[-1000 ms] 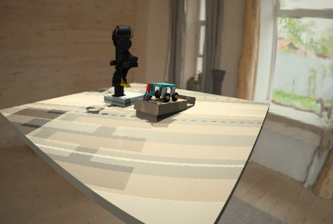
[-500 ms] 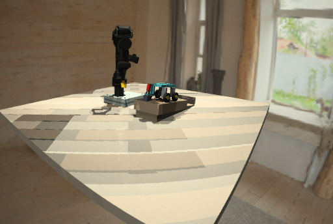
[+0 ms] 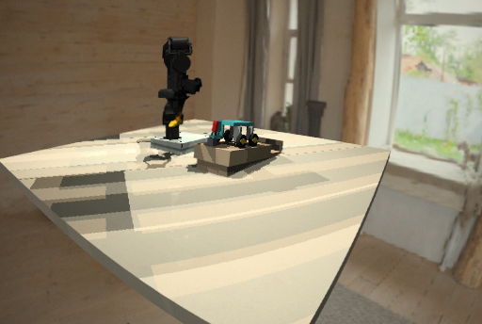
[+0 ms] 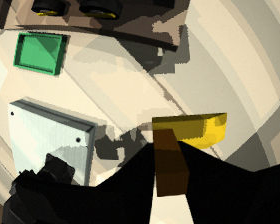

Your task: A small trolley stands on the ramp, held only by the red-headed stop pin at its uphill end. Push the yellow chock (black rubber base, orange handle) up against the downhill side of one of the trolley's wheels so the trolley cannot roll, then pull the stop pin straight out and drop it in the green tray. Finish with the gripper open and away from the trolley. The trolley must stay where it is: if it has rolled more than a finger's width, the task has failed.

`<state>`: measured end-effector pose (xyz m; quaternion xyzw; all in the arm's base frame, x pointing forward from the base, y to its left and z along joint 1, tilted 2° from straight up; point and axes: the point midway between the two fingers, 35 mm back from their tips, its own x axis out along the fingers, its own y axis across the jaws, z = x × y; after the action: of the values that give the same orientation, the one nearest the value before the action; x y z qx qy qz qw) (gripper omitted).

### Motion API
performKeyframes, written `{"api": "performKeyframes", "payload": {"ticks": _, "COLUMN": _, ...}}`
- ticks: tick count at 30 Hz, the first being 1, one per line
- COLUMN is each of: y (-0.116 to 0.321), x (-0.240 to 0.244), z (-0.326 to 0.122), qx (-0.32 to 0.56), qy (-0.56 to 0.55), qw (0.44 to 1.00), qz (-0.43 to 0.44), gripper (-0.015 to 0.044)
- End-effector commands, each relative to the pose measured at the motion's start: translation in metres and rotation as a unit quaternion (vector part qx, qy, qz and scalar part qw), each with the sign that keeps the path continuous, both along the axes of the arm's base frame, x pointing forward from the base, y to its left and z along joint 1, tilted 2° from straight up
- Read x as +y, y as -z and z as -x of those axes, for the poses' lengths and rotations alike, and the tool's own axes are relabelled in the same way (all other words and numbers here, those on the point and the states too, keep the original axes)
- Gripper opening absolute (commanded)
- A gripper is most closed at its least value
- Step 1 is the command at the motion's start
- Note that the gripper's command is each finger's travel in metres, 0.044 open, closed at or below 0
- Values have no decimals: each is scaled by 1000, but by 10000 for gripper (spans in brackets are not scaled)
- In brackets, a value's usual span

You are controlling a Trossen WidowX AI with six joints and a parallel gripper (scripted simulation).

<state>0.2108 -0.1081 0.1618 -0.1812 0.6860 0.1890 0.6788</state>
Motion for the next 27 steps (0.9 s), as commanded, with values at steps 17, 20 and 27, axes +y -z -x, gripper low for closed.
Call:
{"api": "performKeyframes", "payload": {"ticks": 17, "y": 0, "x": 8, "z": -1, "qx": 3, "qy": 168, "qw": 986, "qz": 4, "gripper": 0}}
{"api": "performKeyframes", "payload": {"ticks": 20, "y": 1, "x": 20, "z": -2, "qx": 3, "qy": 168, "qw": 986, "qz": 3, "gripper": 0}}
{"api": "performKeyframes", "payload": {"ticks": 27, "y": 2, "x": 46, "z": -6, "qx": 3, "qy": 168, "qw": 986, "qz": 2, "gripper": 0}}
